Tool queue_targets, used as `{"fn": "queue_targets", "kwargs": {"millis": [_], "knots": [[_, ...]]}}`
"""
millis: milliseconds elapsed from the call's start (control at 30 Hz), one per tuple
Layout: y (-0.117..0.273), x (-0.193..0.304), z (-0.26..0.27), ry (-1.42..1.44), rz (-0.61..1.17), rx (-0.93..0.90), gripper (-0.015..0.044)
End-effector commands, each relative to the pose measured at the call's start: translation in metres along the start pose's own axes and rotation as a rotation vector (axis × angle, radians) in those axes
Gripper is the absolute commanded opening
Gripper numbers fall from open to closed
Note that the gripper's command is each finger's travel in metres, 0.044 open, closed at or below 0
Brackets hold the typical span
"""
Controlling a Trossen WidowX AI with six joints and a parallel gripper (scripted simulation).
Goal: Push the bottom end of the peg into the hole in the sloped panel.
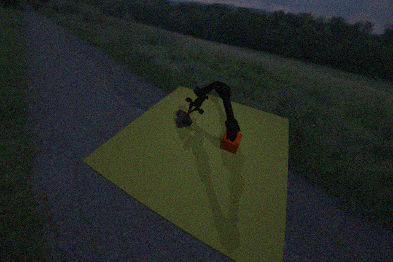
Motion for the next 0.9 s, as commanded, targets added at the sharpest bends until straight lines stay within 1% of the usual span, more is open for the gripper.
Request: {"fn": "queue_targets", "kwargs": {"millis": [0,867], "knots": [[-0.002,-0.0007,-0.0011,-0.005,-0.001,0.003,0.0],[-0.0118,0.0004,0.0004,-0.005,0.0,0.002,0.0]]}}
Point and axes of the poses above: the point midway between the two fingers, 35 mm back from their tips, its own y axis back along the fingers, its own z axis across the jaws, x = y × z, the point moved 2 cm from there along y, back along the fingers, and after that the axes turned 9 degrees about y, right-handed, at the moved point
